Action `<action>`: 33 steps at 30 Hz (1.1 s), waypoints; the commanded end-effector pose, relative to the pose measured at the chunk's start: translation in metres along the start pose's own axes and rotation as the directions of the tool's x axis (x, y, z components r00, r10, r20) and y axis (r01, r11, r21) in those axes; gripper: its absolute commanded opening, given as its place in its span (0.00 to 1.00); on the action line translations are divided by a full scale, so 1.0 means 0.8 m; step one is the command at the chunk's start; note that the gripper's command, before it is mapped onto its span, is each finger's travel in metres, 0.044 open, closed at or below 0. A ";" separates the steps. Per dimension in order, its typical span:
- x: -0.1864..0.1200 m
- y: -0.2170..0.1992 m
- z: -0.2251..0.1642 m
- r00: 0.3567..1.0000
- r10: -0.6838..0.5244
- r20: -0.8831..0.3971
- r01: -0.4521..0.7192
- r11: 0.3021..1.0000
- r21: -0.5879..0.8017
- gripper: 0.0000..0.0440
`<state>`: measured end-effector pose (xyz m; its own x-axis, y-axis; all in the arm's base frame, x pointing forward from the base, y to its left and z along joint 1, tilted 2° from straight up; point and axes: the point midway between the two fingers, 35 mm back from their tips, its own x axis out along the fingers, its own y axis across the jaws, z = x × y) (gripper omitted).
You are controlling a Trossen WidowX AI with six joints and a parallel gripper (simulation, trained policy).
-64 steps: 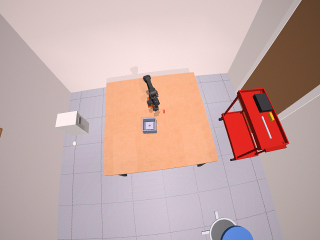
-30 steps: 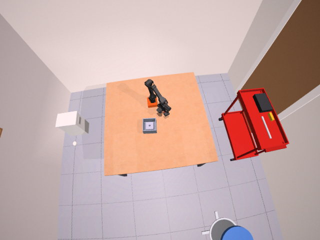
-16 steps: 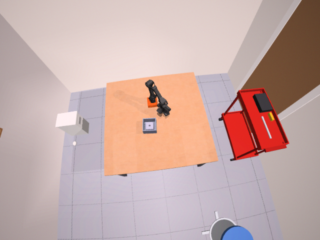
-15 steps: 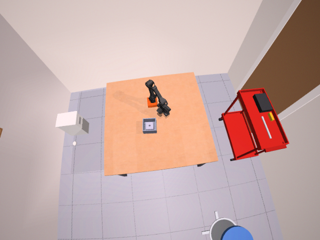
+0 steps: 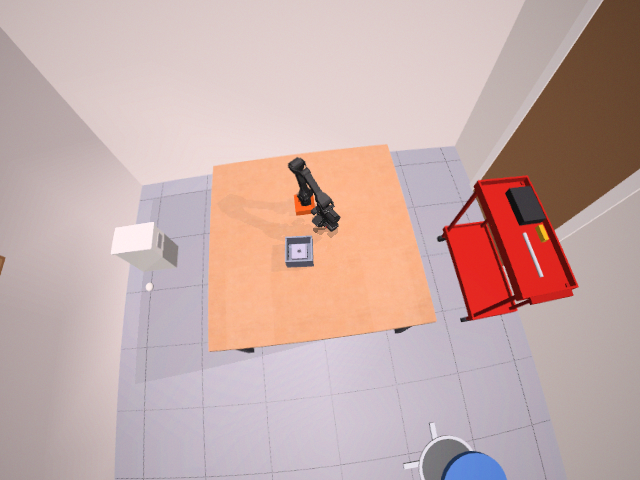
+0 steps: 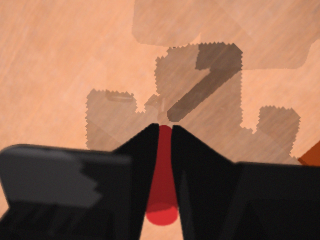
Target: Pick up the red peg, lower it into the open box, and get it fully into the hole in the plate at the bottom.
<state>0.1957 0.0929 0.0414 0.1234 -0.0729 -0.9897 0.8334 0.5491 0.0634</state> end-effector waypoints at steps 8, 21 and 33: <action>-0.046 0.016 0.040 0.995 0.043 0.089 -0.037 0.997 -0.067 0.00; -0.095 0.034 0.110 0.983 0.062 0.172 -0.054 0.997 -0.048 0.00; -0.102 0.032 0.181 0.979 0.040 0.202 -0.047 0.998 0.034 0.00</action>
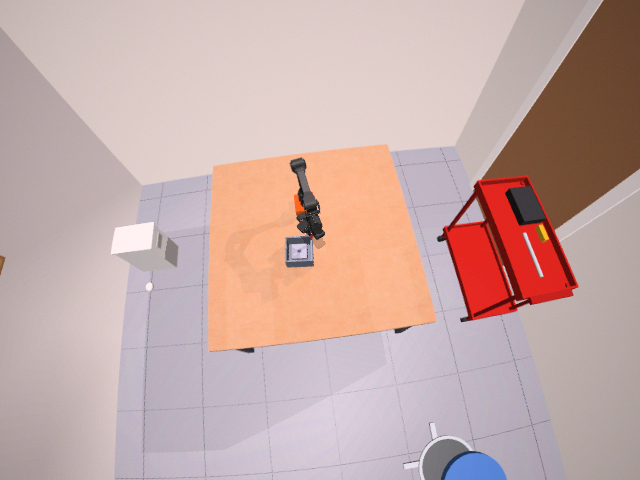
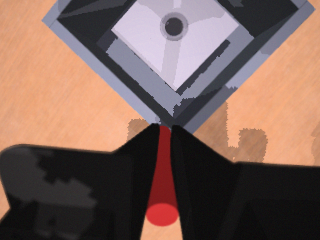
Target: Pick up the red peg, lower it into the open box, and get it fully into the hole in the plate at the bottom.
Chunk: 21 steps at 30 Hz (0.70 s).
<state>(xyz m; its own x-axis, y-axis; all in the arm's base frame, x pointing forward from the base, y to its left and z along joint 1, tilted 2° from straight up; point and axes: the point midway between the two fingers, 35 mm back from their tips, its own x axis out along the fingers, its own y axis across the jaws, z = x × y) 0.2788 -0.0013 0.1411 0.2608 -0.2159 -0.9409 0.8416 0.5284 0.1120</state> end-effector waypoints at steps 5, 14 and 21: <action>0.010 0.000 0.037 1.000 -0.009 0.011 0.008 0.999 0.041 0.00; 0.035 -0.003 0.081 1.000 -0.024 0.016 0.022 0.995 0.100 0.00; 0.059 -0.006 0.101 0.999 -0.036 -0.007 0.037 0.991 0.126 0.00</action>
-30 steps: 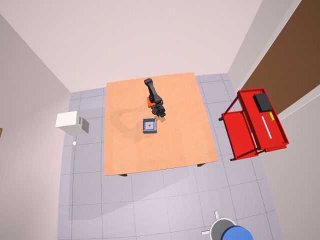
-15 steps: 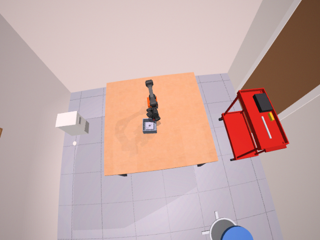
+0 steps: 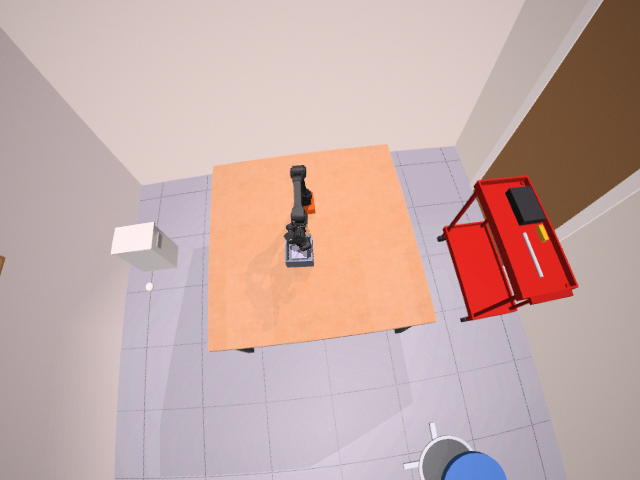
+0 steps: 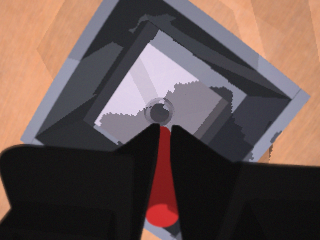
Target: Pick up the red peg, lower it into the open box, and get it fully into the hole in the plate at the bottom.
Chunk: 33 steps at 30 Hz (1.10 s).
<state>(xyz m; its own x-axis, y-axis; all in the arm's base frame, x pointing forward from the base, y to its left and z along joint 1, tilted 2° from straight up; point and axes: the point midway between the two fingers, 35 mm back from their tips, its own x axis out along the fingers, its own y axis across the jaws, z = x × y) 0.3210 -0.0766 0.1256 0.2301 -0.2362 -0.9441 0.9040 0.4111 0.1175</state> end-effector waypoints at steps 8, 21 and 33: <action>0.045 0.005 0.010 0.998 -0.028 -0.049 0.028 1.000 -0.003 0.05; 0.079 0.016 0.025 0.995 -0.064 -0.081 0.058 0.996 -0.074 0.31; 0.094 0.031 0.049 0.994 -0.058 -0.097 0.048 0.994 -0.101 0.33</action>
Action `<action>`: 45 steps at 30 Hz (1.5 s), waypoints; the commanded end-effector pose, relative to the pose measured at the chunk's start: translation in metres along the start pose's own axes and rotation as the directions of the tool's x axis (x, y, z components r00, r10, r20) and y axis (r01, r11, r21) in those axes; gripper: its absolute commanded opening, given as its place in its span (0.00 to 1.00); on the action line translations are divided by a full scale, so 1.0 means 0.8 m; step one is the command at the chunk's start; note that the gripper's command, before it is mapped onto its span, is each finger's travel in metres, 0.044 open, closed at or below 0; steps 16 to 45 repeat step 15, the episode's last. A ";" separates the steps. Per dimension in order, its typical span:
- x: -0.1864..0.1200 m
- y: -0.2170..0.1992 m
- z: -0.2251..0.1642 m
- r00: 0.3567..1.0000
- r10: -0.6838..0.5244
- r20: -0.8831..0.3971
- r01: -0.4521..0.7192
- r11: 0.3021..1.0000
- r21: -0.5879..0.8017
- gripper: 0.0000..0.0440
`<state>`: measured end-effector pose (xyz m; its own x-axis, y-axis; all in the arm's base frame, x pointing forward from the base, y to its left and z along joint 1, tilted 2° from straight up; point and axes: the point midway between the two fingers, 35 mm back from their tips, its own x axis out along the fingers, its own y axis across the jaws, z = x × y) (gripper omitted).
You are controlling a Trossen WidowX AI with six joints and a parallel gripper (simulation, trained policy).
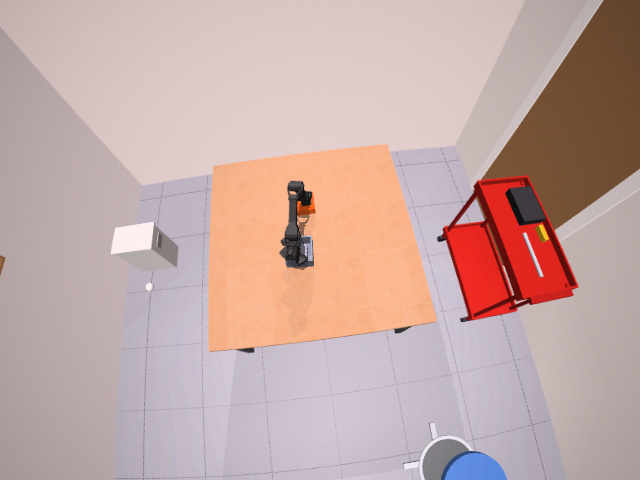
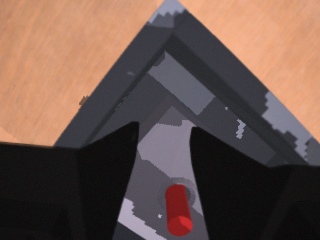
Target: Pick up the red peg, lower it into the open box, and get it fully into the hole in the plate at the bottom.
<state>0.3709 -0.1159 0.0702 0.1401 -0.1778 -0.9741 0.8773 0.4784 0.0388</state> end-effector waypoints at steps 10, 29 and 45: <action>0.002 0.007 0.031 1.000 0.013 -0.005 -0.013 1.000 -0.017 0.30; 0.001 0.006 0.046 1.000 0.017 0.004 -0.017 1.000 -0.018 0.28; 0.001 0.006 0.046 1.000 0.017 0.004 -0.017 1.000 -0.018 0.28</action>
